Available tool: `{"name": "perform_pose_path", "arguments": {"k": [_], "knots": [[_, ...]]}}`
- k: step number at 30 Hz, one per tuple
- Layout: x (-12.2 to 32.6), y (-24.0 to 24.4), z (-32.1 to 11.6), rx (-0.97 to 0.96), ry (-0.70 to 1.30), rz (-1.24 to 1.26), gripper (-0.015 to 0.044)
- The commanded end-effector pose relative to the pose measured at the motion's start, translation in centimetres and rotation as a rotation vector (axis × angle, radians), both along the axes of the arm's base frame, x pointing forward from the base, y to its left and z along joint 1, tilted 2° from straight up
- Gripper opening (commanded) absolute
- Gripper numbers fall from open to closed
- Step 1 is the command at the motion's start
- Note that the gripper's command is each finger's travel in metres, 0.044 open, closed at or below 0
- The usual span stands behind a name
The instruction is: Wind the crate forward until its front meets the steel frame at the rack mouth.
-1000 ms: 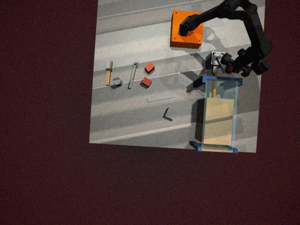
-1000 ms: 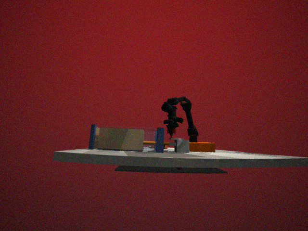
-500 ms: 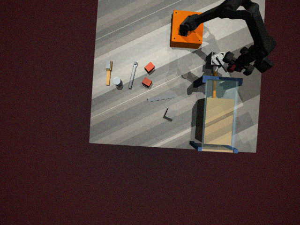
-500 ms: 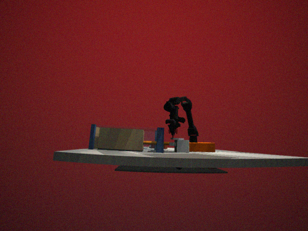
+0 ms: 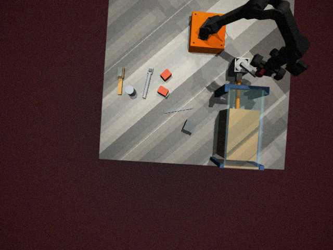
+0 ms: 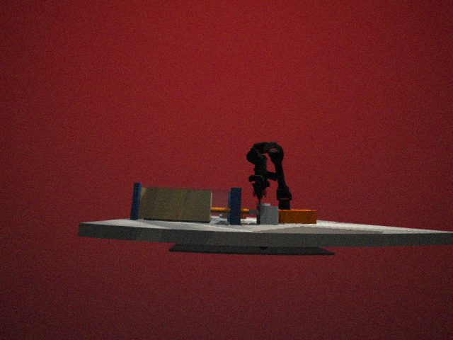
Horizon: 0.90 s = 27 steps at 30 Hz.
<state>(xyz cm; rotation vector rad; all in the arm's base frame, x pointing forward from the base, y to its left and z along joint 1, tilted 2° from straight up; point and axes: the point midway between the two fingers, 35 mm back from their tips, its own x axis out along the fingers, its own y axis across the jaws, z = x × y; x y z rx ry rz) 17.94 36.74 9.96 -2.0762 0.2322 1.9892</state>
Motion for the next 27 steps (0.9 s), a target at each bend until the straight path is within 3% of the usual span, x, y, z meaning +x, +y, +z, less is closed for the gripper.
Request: {"name": "perform_pose_path", "arguments": {"k": [1, 27], "knots": [[-1.0, 0.3, -0.1, -0.002, 0.018, -0.001, 0.0], [-4.4, 0.8, -0.2, -0.001, 0.021, -0.001, 0.0]]}}
